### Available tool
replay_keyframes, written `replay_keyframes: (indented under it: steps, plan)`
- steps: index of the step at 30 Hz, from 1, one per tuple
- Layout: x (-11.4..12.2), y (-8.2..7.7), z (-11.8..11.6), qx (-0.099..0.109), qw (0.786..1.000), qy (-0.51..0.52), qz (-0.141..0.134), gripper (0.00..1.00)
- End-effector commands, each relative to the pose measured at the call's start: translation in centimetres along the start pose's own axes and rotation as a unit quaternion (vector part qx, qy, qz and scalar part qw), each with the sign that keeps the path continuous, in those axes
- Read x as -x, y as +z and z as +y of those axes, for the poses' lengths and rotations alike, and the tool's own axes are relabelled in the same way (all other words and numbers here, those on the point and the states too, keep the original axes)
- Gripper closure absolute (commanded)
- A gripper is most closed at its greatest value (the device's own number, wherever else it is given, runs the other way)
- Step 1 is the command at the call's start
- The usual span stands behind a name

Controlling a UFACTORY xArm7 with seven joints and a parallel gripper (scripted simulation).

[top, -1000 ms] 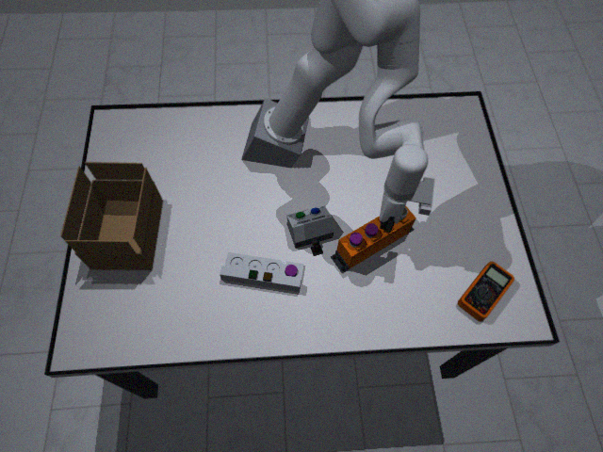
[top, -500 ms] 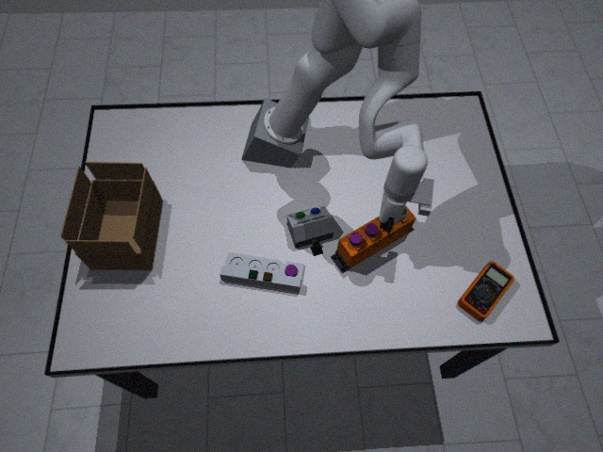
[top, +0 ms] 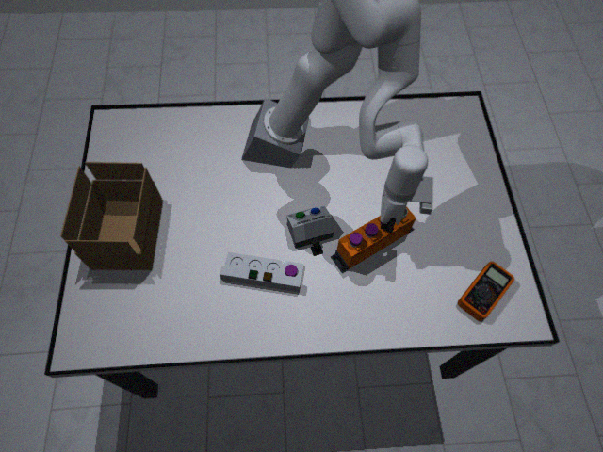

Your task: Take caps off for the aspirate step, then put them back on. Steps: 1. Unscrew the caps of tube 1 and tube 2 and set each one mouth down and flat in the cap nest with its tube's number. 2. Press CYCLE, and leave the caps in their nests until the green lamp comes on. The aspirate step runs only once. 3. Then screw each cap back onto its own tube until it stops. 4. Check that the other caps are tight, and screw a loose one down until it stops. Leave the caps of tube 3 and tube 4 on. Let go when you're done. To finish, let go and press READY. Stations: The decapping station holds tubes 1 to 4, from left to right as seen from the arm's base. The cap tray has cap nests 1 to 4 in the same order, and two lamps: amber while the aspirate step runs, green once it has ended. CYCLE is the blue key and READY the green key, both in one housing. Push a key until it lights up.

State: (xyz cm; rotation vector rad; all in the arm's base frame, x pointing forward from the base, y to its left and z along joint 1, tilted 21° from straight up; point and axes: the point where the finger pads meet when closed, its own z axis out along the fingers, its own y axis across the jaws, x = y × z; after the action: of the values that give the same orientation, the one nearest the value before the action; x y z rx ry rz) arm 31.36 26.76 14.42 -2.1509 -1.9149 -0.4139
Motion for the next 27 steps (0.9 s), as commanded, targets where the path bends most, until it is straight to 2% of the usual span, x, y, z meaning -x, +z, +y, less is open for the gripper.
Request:
replay_keyframes:
  steps: [1, 4, 8, 14, 19, 21, 27]
  plan:
    - [-0.10, -0.13, 0.12, 0.001, 0.993, -0.114, 0.003, 1.00]
    - [-0.10, -0.13, 0.12, 0.001, 0.990, -0.139, 0.003, 1.00]
    - [-0.10, -0.14, 0.12, 0.001, 0.971, -0.237, 0.003, 1.00]
    - [-0.10, -0.15, 0.12, 0.002, 0.928, -0.372, 0.002, 1.00]
    - [-0.10, -0.17, 0.12, 0.002, 0.881, -0.474, 0.001, 1.00]
    - [-0.10, -0.17, 0.12, 0.002, 0.881, -0.474, 0.001, 1.00]
    - [-0.10, -0.18, 0.12, 0.002, 0.797, -0.604, 0.002, 1.00]
